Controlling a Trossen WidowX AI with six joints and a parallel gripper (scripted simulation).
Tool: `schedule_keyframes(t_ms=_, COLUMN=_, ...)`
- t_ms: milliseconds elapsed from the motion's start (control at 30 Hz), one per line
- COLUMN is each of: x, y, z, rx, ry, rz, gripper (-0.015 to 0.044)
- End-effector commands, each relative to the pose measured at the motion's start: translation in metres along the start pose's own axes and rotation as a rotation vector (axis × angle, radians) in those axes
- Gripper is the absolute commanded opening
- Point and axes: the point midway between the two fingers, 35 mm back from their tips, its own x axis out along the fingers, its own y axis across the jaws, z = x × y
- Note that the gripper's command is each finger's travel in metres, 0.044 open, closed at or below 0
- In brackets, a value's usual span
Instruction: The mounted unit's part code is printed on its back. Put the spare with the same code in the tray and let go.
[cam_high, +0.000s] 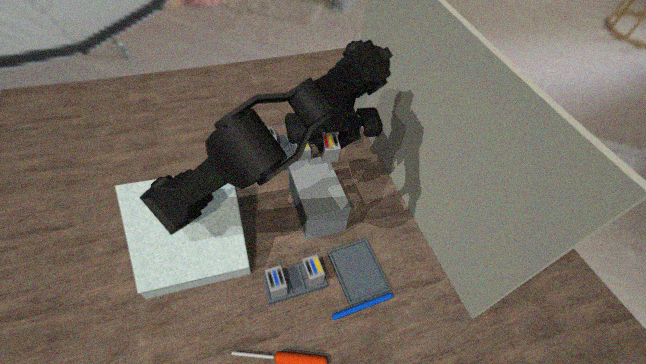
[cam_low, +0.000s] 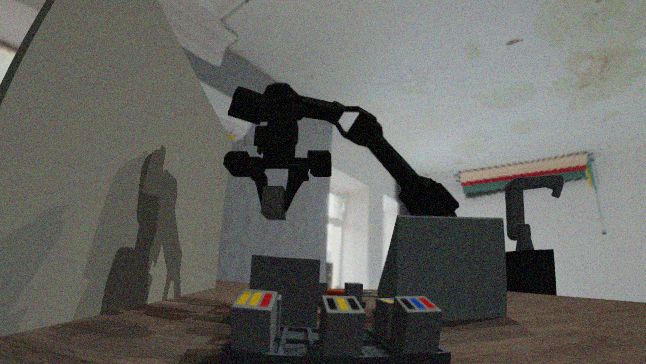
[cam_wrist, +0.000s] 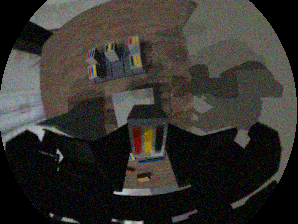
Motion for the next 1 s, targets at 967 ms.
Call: schedule_keyframes(t_ms=967, x=-0.016, y=-0.034, z=-0.209, rx=-0.069, ry=0.109, rz=-0.028, gripper=0.0)
